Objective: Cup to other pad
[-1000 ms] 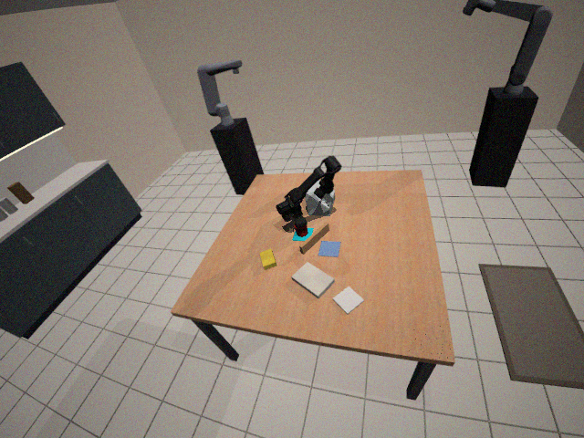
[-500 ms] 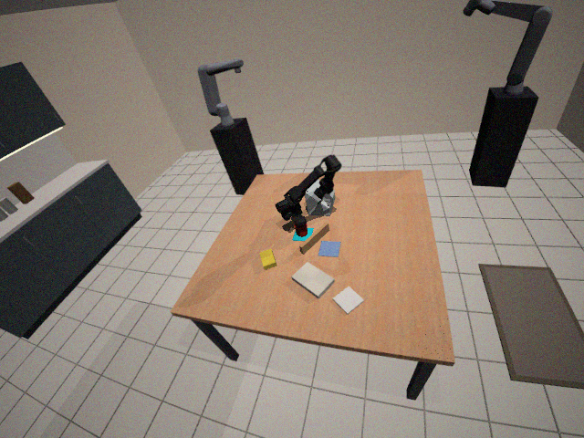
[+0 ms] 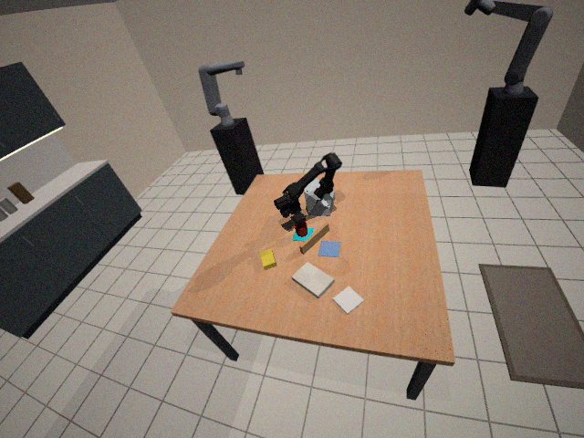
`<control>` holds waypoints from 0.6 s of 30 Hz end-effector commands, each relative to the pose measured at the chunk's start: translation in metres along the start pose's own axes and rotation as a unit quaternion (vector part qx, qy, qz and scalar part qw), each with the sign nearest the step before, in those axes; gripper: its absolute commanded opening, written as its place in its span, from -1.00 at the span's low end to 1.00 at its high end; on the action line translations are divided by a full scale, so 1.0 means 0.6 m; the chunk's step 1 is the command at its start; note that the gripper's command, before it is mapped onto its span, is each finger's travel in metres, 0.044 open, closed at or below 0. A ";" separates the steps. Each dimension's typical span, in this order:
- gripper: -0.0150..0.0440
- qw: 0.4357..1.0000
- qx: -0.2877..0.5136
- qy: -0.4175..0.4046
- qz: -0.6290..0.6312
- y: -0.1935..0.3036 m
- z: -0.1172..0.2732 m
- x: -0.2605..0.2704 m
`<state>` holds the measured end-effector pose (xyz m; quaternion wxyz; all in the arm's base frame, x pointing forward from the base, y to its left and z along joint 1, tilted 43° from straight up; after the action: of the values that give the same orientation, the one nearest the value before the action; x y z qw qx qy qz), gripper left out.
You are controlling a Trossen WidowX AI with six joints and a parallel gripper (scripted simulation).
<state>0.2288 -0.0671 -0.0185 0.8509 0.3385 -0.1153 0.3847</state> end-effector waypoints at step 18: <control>0.65 1.000 0.000 -0.001 -0.001 -0.001 0.025 0.001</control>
<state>0.2309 -0.0773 -0.0072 0.8510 0.3389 -0.1158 0.3840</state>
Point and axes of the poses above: the point midway between the two fingers, 35 mm back from their tips, its own z axis back along the fingers, its own x axis across the jaws, y = z × x, the point moved 6 cm from there along z, back along the fingers, and after that the axes turned 10 degrees about z, right-handed, at the moved point
